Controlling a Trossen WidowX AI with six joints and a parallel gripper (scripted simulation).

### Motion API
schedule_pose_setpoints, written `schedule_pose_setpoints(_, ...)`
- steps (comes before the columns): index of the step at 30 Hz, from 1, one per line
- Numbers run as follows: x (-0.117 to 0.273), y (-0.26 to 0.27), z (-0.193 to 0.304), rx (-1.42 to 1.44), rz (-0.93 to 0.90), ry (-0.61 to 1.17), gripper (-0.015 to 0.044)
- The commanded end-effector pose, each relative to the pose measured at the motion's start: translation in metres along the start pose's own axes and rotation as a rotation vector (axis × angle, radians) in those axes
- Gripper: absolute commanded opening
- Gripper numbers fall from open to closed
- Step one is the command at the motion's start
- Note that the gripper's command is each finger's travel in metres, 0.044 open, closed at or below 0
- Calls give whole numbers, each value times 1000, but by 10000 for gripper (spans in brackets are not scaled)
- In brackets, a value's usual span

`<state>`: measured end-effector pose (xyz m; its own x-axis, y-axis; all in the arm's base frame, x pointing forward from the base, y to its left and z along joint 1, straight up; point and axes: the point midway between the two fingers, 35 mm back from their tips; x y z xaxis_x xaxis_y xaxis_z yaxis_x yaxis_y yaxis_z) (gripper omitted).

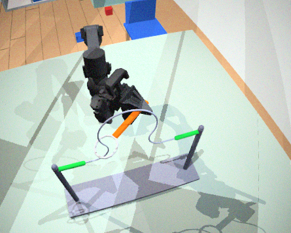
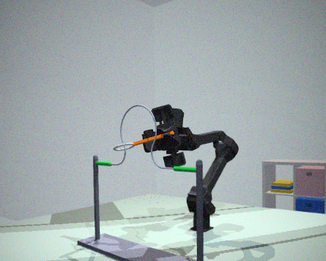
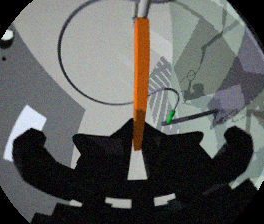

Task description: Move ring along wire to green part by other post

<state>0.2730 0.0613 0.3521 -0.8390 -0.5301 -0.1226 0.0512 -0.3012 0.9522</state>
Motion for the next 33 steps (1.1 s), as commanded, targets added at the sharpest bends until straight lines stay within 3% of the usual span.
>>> schedule_pose_setpoints(1,1,13,1,-51,-29,10,-150)
schedule_pose_setpoints(33,3,21,-1,120,135,-7,-150)
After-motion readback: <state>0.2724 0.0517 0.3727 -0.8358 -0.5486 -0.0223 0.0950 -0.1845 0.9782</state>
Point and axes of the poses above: the point midway between the two fingers, 35 mm back from their tips, its own x axis back along the fingers, its own y axis across the jaws, z = x × y, and after that the axes turned 3 degrees about -x, right-handed
